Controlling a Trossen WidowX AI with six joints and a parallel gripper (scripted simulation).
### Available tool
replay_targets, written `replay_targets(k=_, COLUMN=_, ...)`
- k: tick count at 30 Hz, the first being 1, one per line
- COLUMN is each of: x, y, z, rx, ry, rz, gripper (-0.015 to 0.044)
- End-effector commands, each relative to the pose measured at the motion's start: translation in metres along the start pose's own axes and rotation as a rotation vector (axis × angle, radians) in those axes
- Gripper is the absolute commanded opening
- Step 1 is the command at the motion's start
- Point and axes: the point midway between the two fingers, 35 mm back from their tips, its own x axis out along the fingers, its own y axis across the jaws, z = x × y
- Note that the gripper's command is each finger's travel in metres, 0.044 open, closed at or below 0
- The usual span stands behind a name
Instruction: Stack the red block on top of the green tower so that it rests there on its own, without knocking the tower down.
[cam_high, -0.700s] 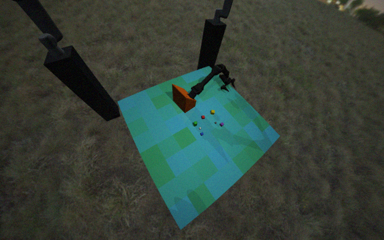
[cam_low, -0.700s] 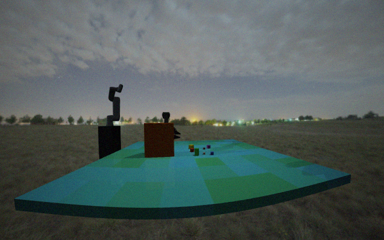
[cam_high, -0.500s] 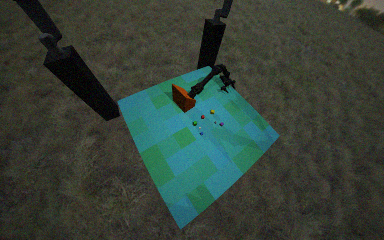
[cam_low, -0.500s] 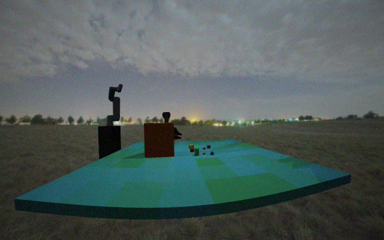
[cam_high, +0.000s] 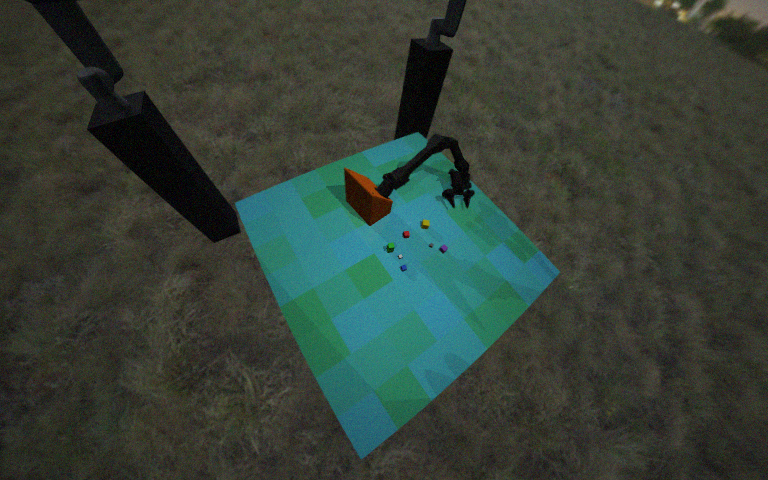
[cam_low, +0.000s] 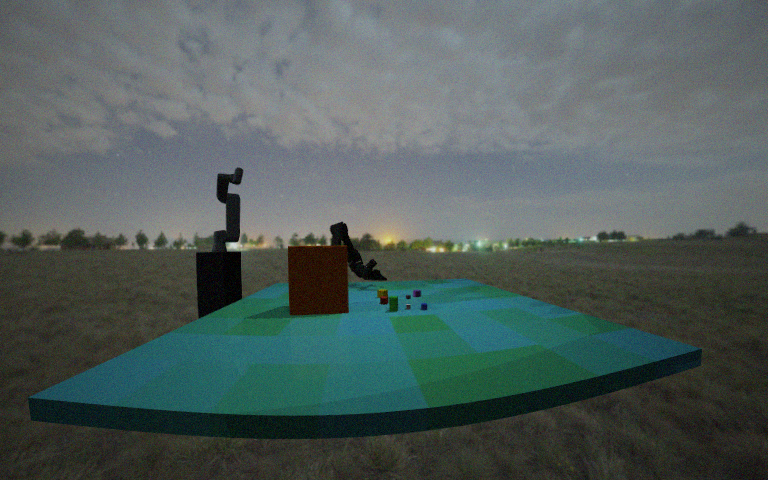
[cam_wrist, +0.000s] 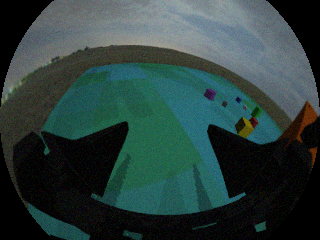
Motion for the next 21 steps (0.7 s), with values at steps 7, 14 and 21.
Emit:
replay_targets(k=7, x=0.076, y=-0.061, z=0.014, rx=-0.196, ry=0.135, rz=-0.263, gripper=0.044)
replay_targets(k=14, x=0.115, y=-0.114, z=0.027, rx=-0.281, ry=0.281, rz=-0.423, gripper=0.044)
replay_targets(k=21, x=0.142, y=-0.167, z=0.038, rx=-0.321, ry=0.464, rz=-0.538, gripper=0.044)
